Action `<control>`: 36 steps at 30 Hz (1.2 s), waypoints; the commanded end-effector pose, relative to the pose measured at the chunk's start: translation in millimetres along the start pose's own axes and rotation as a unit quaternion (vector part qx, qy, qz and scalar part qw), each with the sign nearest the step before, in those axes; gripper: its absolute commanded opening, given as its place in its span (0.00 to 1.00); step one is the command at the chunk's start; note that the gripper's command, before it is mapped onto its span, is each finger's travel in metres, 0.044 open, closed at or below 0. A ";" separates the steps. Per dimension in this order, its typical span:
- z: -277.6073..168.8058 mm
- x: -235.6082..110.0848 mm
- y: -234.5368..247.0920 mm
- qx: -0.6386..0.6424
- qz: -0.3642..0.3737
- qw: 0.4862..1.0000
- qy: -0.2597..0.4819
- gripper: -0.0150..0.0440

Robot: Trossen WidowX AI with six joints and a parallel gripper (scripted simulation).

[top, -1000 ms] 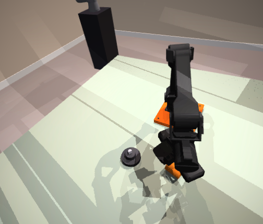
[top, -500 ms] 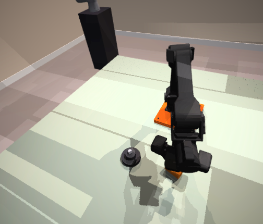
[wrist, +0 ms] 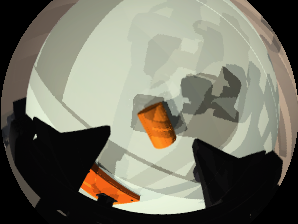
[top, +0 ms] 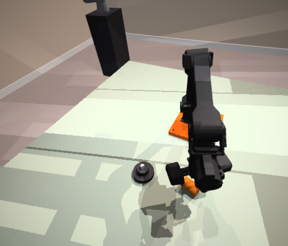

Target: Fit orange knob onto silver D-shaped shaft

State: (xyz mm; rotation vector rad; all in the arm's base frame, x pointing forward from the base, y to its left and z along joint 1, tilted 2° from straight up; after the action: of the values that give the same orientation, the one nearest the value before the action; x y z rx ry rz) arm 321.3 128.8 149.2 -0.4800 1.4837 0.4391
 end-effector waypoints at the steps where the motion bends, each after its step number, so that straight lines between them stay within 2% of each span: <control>1: 3.6 -2.3 1.6 -0.286 -0.001 0.958 0.000 1.00; 17: 3.6 -2.3 1.6 -0.286 -0.001 0.958 0.000 1.00; 22: 4.2 21.0 2.3 -0.286 -0.001 0.958 0.000 1.00; 36: 4.8 36.3 2.1 -0.286 -0.001 0.958 0.000 1.00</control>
State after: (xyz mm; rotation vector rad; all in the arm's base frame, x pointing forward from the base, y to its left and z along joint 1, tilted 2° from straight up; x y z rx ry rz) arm 325.8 133.1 122.2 -0.9309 1.3336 0.8697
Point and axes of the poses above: the point midway between the two fingers, 35 mm back from their tips, its own x axis out along the fingers, its own y axis across the jaws, z = x × y, the point moved 5 cm from there along -x, back along the fingers, and after that the axes turned 7 degrees about x, right-handed, at the moved point
